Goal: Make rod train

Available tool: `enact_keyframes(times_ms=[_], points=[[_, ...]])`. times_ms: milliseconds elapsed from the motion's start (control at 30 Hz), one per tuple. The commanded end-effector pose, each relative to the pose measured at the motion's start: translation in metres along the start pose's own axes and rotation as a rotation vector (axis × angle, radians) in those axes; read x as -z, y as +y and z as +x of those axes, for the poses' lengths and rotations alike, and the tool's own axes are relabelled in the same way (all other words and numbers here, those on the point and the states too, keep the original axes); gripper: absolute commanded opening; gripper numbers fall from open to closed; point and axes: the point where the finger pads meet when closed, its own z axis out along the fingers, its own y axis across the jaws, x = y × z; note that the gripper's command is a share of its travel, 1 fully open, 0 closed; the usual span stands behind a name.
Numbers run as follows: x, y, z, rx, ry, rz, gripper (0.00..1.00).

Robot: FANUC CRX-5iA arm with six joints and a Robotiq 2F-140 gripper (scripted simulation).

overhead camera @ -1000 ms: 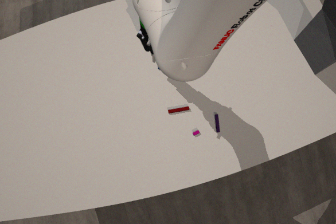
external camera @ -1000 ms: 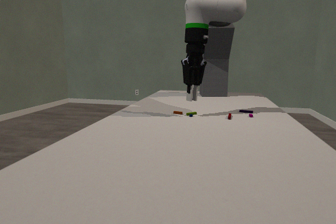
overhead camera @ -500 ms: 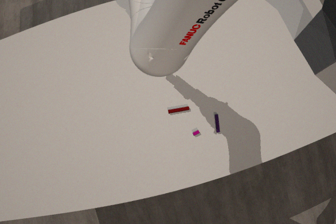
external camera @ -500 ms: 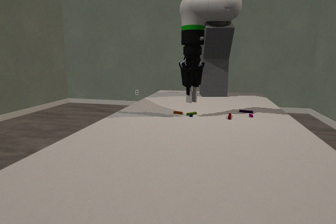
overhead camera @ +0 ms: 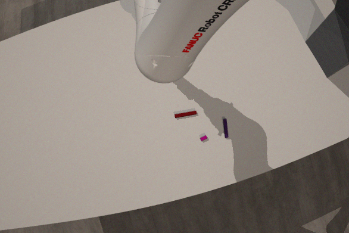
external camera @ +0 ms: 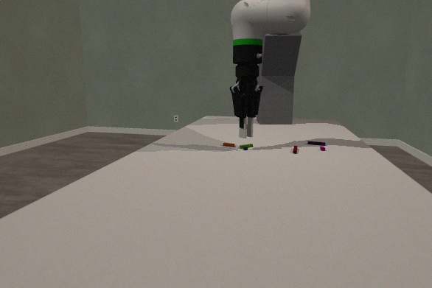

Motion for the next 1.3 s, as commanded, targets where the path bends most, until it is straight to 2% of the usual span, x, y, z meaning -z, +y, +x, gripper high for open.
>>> enact_keyframes(times_ms=[0,400,1267], points=[[-0.004,0.0,0.0,0.0,0.0,0.0,0.15],[-0.02,0.0,0.0,0.0,0.0,0.0,0.15],[-0.026,-0.001,0.0,0.0,0.0,0.0,0.15]])
